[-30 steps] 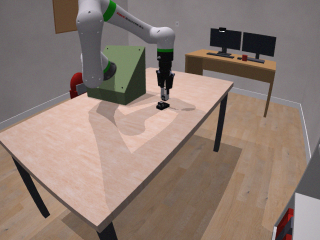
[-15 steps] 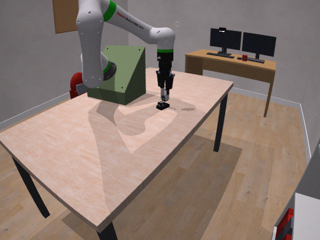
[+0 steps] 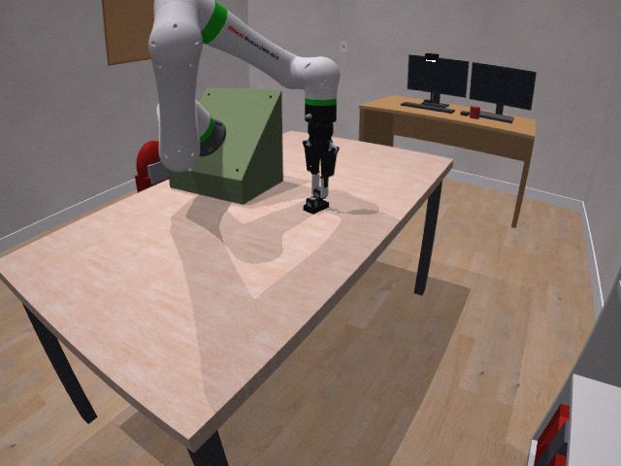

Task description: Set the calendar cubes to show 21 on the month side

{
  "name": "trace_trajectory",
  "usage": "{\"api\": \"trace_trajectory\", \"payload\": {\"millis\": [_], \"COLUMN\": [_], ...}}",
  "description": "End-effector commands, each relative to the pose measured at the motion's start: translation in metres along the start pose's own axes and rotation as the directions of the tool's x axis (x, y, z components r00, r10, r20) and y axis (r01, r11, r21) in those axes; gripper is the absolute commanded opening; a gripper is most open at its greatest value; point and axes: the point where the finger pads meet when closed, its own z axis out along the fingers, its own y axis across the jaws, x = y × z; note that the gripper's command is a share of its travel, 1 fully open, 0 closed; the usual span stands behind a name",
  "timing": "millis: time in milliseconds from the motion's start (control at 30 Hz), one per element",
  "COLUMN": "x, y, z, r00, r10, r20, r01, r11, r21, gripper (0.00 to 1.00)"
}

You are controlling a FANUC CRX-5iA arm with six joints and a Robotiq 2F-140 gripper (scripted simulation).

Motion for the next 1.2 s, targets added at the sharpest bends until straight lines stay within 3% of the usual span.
{"api": "trace_trajectory", "payload": {"millis": [0, 1167], "x": [0.0002, 0.0002], "y": [0.0001, 0.0001], "z": [0.0025, 0.0105], "r00": [1.000, 1.000], "r10": [0.000, 0.000], "r20": [0.000, 0.000], "r01": [0.000, 0.000], "r11": [1.000, 1.000], "r21": [0.000, 0.000], "gripper": [0.16, 0.16]}}
